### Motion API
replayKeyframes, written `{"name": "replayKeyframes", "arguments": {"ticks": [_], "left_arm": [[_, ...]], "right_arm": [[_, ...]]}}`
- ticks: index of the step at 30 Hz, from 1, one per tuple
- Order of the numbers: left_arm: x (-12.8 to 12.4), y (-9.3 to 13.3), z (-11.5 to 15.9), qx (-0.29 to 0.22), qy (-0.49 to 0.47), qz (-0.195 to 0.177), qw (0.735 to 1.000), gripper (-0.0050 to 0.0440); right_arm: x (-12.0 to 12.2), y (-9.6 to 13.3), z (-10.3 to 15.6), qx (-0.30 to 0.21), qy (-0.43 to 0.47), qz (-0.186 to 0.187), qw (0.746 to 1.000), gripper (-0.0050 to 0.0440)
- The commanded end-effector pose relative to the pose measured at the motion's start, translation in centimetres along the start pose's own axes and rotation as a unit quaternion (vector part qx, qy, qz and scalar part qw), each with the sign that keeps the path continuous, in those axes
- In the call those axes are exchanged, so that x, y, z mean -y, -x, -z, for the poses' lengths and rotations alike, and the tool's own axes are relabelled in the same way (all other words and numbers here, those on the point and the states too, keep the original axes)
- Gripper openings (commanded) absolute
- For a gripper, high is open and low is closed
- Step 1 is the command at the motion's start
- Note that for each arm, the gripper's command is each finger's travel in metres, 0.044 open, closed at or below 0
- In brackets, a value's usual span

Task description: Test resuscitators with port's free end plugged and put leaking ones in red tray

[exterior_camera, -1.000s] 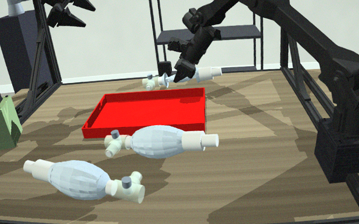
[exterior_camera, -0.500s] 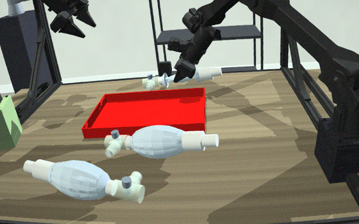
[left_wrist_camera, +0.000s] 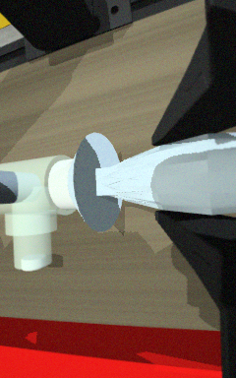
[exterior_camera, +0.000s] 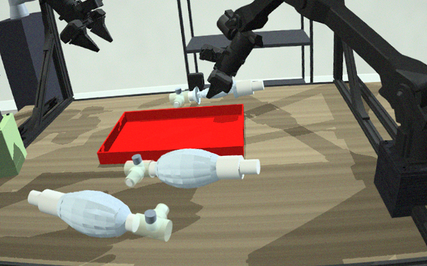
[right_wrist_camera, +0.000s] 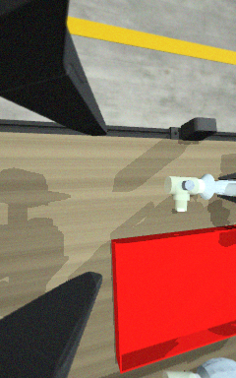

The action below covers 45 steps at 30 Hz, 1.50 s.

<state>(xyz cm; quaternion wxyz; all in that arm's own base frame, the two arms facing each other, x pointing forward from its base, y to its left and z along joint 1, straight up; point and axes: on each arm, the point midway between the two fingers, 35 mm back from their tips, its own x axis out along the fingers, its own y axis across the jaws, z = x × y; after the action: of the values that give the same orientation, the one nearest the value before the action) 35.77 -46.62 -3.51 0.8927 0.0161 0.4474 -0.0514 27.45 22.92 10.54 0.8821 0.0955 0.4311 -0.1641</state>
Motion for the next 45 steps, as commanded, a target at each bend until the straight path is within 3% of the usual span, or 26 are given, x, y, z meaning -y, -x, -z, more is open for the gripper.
{"name": "replayKeyframes", "arguments": {"ticks": [1,29,30,33,45], "left_arm": [[0.0,0.1,-0.1,0.000,0.000,0.001,1.000,0.0440],[0.0,0.1,0.0,-0.001,0.000,0.001,1.000,0.0440],[0.1,5.6,-4.2,-0.001,-0.001,0.001,1.000,0.0440],[0.2,7.1,-5.3,-0.001,-0.001,0.001,1.000,0.0440],[0.2,7.3,-5.4,-0.001,-0.001,0.001,1.000,0.0440]], "right_arm": [[0.0,0.0,0.0,0.000,0.000,0.000,1.000,0.0440],[0.0,0.0,0.0,0.000,-0.001,0.000,1.000,0.0440],[0.0,0.0,0.0,0.000,0.000,0.001,1.000,0.0440],[0.0,0.0,0.0,0.000,0.000,0.001,1.000,0.0440],[0.0,0.0,0.0,0.000,0.000,0.001,1.000,0.0440]]}}
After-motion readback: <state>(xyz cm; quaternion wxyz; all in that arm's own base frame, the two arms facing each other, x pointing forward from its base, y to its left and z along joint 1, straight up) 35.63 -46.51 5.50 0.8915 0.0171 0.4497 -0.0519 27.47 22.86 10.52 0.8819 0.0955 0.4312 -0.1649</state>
